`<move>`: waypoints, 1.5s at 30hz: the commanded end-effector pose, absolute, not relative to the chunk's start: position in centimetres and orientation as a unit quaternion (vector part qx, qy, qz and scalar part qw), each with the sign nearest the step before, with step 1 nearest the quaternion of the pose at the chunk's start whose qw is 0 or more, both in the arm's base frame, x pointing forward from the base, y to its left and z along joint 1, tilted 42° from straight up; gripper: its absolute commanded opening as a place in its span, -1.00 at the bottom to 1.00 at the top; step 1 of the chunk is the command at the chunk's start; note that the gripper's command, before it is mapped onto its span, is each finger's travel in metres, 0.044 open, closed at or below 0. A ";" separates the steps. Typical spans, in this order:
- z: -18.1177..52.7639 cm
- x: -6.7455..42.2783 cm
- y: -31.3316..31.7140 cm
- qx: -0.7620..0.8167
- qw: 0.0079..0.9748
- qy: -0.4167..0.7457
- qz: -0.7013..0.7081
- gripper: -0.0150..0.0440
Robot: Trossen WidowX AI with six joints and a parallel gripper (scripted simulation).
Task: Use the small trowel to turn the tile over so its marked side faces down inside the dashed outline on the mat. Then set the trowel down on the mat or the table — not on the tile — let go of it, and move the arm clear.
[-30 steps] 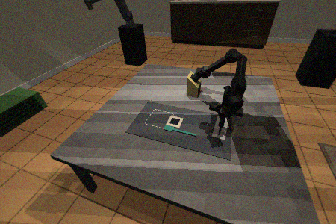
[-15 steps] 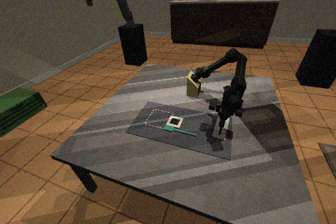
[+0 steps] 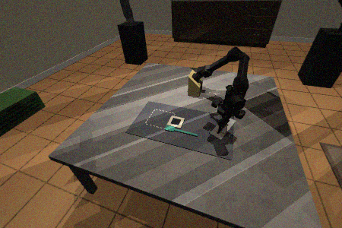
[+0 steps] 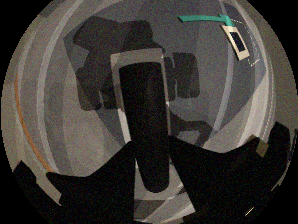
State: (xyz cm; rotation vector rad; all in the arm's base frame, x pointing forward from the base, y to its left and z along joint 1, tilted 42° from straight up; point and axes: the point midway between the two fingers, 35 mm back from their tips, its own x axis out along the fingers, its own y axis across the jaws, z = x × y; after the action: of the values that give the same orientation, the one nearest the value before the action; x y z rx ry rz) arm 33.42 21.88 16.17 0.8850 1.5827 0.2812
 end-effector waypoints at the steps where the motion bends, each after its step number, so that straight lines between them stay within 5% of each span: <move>1: 16.1 33.3 22.0 0.418 0.582 0.693 0.080 -0.05; 32: 16.1 33.3 22.0 0.601 0.390 0.675 -0.178 -0.05; 37: 16.1 33.3 22.0 0.601 0.390 0.675 -0.178 0.39; 45: 16.1 33.3 22.0 0.601 0.390 0.675 -0.178 0.42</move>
State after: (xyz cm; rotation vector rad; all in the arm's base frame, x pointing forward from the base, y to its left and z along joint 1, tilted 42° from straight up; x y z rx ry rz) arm 33.36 21.94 16.11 1.5266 1.7120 -0.4480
